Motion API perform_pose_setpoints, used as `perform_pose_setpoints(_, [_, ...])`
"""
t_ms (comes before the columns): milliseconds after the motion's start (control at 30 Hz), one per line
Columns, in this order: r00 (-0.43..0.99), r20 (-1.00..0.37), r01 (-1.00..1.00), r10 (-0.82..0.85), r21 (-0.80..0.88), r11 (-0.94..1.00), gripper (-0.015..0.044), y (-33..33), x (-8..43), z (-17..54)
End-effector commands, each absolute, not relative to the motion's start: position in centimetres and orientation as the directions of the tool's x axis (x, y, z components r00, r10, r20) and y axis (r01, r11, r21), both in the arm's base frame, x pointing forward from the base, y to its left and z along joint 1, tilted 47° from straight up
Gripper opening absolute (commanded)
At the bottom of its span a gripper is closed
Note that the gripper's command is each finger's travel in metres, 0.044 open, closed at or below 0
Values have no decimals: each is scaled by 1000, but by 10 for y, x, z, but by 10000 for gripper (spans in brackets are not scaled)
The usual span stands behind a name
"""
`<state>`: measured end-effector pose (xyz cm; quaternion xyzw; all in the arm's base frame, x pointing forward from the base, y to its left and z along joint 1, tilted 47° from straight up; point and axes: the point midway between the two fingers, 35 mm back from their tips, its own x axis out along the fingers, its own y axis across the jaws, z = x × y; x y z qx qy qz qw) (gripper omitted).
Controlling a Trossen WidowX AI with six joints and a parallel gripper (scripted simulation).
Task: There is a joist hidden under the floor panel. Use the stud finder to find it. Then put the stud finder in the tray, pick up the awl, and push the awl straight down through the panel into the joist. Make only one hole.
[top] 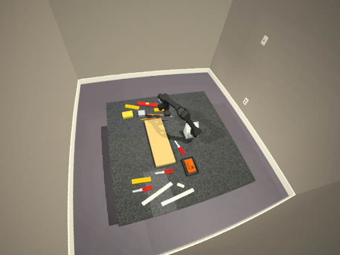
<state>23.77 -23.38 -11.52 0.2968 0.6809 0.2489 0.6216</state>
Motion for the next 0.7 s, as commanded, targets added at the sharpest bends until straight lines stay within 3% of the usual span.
perform_pose_setpoints(0, [-56, -703, 91, 709, 704, 704, 0, -239, 236, -109])
perform_pose_setpoints(667, [-57, -893, 317, 445, 407, 857, 0, -260, 220, -102])
